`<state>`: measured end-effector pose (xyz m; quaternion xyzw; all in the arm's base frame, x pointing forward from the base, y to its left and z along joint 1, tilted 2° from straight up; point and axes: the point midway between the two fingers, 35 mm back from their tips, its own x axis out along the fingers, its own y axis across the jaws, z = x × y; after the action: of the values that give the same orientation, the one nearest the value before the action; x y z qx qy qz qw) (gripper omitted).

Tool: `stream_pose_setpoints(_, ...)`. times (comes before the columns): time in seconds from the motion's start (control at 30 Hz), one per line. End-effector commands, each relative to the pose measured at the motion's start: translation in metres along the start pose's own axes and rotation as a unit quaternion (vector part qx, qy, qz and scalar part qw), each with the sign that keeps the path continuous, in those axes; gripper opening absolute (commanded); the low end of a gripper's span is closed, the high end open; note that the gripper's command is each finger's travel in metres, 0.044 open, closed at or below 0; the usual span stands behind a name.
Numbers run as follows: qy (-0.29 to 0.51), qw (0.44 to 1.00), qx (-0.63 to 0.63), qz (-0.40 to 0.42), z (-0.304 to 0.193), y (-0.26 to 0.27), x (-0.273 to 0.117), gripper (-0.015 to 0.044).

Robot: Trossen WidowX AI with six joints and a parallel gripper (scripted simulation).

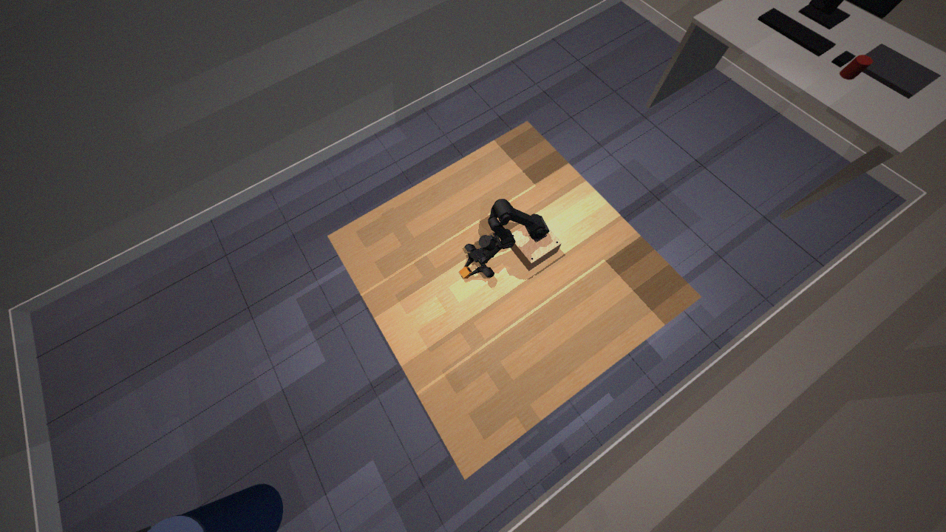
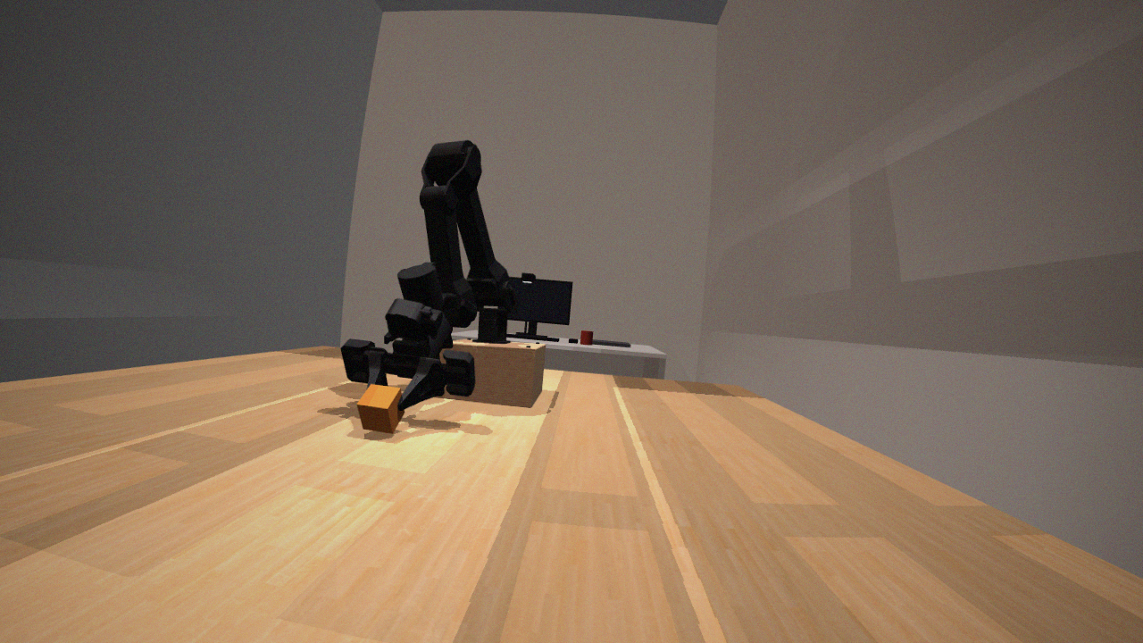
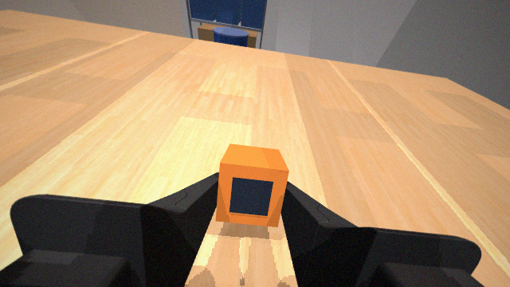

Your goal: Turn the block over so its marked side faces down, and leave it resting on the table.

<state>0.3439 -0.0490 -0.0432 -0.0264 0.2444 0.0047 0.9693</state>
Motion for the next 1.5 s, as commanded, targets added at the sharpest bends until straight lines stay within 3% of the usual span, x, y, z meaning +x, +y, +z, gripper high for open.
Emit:
stream_pose_setpoints(0.0,-0.001,1.0,0.004,0.003,-0.0013,0.0014,-0.0024,0.0)
stream_pose_setpoints(0.2,-0.001,1.0,0.004,0.003,-0.0013,0.0014,-0.0024,0.0)
stream_pose_setpoints(0.77,-0.001,1.0,0.004,0.003,-0.0013,0.0014,-0.0024,0.044)
stream_pose_setpoints(1.47,-0.001,1.0,0.004,0.003,-0.0013,0.0014,-0.0024,0.044)
